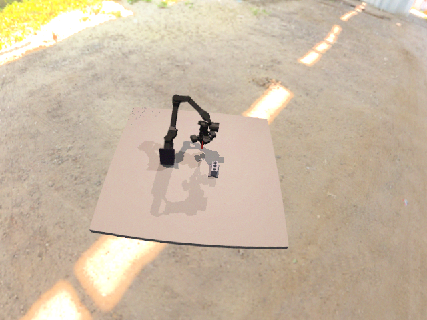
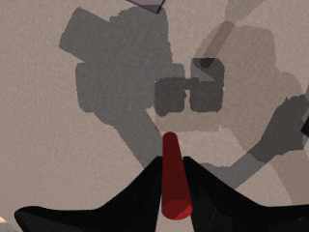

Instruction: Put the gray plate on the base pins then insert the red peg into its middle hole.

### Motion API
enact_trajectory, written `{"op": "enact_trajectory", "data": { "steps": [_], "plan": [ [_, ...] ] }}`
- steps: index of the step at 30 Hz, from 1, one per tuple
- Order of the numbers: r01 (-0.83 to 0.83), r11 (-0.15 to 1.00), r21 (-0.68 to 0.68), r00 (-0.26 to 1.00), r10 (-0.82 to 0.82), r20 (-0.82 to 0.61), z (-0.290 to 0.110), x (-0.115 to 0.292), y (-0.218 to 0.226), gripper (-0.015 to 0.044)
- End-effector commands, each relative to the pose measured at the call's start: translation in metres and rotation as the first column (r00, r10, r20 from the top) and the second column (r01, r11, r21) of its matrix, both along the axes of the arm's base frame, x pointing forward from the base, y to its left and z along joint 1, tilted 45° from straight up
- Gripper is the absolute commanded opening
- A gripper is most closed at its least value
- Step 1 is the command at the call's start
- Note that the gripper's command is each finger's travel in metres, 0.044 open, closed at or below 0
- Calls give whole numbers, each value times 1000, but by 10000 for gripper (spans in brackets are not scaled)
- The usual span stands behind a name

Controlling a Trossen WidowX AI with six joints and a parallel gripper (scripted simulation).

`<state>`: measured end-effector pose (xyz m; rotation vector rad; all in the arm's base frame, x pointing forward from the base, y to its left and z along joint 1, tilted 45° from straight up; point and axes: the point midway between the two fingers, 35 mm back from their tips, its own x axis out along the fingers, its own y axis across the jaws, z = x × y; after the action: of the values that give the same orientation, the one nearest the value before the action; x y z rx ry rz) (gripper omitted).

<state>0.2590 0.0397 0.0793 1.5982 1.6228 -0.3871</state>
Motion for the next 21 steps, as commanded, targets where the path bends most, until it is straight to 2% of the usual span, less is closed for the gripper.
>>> {"op": "enact_trajectory", "data": {
  "steps": [1, 6, 21],
  "plan": [
    [-5, 1000, -7, 1000, 5, 4, 9, -1, -10, 0],
    [-6, 1000, -5, 1000, 6, 4, 20, -2, -21, 0],
    [-1, 1000, -6, 1000, 1, 8, -2, 22, -41, 0]
  ]
}}
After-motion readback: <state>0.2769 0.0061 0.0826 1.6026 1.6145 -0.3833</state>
